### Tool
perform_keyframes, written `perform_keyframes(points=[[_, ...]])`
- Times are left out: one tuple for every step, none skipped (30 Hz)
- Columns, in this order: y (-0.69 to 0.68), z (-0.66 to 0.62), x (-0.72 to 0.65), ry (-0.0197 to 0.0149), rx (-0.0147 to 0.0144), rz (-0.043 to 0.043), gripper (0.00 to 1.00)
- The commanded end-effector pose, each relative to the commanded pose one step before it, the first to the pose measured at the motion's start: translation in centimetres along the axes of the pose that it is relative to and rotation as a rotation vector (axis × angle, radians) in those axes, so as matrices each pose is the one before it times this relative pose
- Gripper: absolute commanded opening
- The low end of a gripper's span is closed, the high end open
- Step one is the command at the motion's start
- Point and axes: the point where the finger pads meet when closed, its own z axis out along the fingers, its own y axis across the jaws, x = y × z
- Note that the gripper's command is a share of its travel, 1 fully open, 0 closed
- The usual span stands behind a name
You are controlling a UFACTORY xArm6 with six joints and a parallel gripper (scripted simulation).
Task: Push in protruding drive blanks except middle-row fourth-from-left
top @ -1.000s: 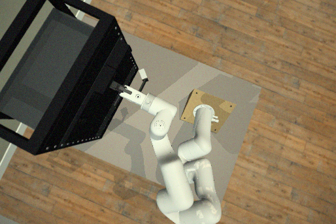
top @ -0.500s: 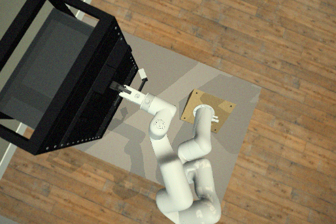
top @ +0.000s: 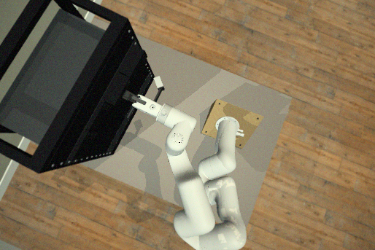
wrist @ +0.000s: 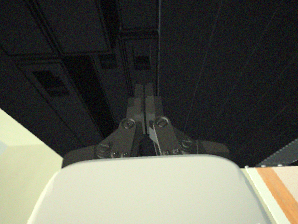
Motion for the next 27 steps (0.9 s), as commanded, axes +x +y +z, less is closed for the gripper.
perform_keyframes(points=[[-0.152,0.195,-0.058,-0.00119,0.00234,-0.00116,0.00],[0.000,0.003,0.000,0.00000,0.00000,0.00000,0.00],[0.000,0.000,0.000,0.00000,0.00000,0.00000,0.00],[0.000,0.000,0.000,0.00000,0.00000,0.00000,0.00],[0.000,0.000,0.000,0.00000,0.00000,0.00000,0.00],[0.000,0.000,0.000,0.00000,0.00000,0.00000,0.00],[0.000,0.000,0.000,0.00000,0.00000,0.00000,0.00],[0.000,0.000,0.000,0.00000,0.00000,0.00000,0.00],[0.000,0.003,0.000,0.00000,0.00000,0.00000,0.00],[0.000,0.019,0.000,0.00000,0.00000,0.00000,0.00],[0.000,0.000,0.000,0.00000,0.00000,0.00000,0.00],[0.000,0.000,0.000,0.00000,0.00000,0.00000,0.00],[0.000,0.040,0.000,0.00000,0.00000,0.00000,0.00],[0.000,0.056,0.000,0.00000,0.00000,0.00000,0.00],[0.000,0.062,0.000,0.00000,0.00000,0.00000,0.00],[0.000,0.056,0.000,0.00000,0.00000,0.00000,0.00],[0.000,0.040,0.000,0.00000,0.00000,0.00000,0.00],[0.000,0.019,0.000,0.00000,0.00000,0.00000,0.00],[0.000,0.003,0.000,0.00000,0.00000,0.00000,0.00],[0.000,0.000,0.000,0.00000,0.00000,0.00000,0.00],[0.000,0.000,0.000,0.00000,0.00000,0.00000,0.00],[0.000,0.000,0.000,0.00000,0.00000,0.00000,0.00],[0.000,0.000,0.000,0.00000,0.00000,0.00000,0.00],[0.000,0.000,0.000,0.00000,0.00000,0.00000,0.00],[0.000,0.000,0.000,0.00000,0.00000,0.00000,0.00],[0.000,0.003,0.000,0.00000,0.00000,0.00000,0.00],[0.000,0.015,0.000,0.00000,0.00000,0.00000,0.00]])
